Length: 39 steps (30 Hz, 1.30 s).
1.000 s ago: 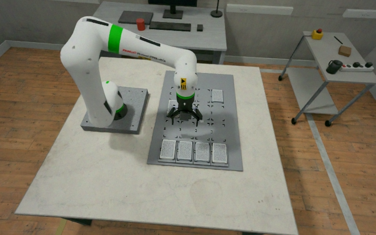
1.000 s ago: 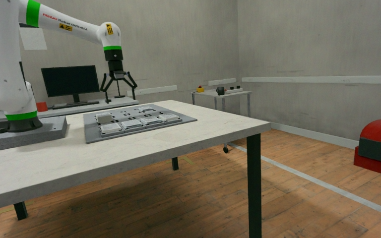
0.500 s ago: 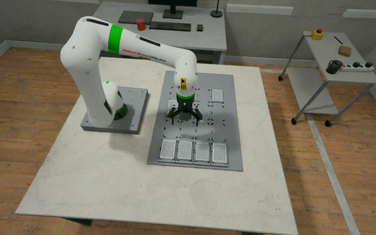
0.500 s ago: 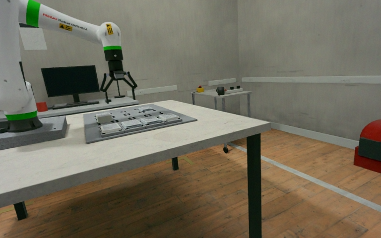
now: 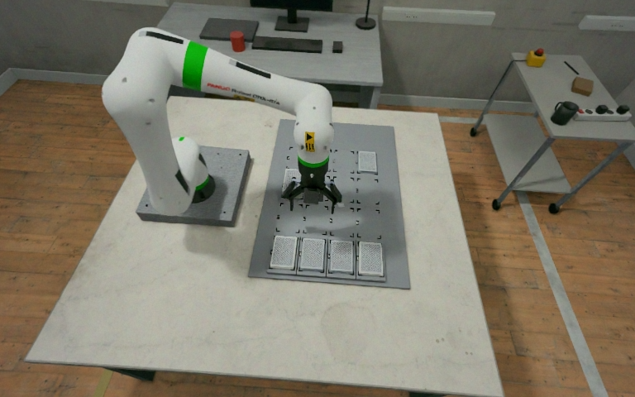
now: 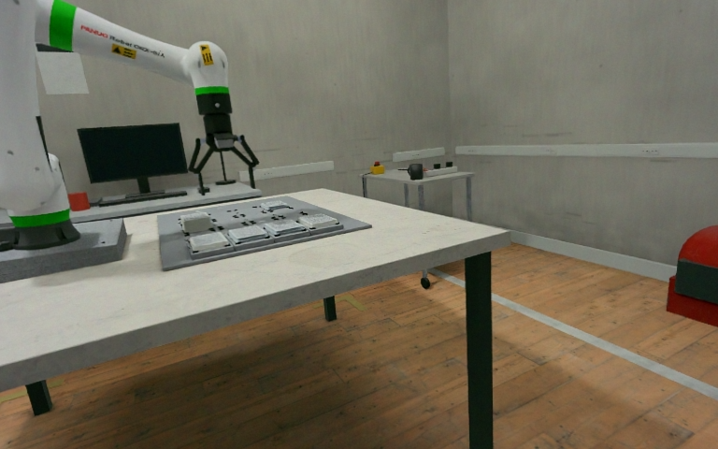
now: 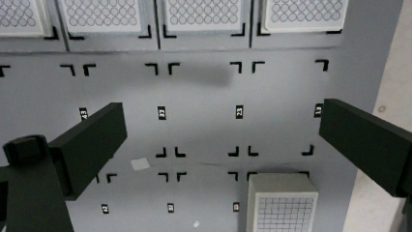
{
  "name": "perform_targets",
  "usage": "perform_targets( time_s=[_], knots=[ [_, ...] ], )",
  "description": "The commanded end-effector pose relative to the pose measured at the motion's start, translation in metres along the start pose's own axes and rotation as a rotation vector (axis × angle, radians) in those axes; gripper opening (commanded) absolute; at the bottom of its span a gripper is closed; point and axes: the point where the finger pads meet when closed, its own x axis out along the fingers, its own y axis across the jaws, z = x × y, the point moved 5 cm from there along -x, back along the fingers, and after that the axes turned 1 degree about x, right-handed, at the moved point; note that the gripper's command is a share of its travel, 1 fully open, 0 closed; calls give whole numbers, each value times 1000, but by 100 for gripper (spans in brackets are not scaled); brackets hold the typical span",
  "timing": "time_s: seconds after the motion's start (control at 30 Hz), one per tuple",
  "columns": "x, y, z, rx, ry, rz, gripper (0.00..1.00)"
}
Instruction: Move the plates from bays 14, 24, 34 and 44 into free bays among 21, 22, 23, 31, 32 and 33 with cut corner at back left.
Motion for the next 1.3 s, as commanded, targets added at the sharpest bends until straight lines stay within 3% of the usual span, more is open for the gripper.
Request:
perform_targets(
  time_s=[0.0,0.33,1.27],
  knots=[
    [-1,0,0,0,0,-2,100],
    [-1,0,0,0,0,-2,100],
    [-1,1,96,0,0,-2,100]
  ],
)
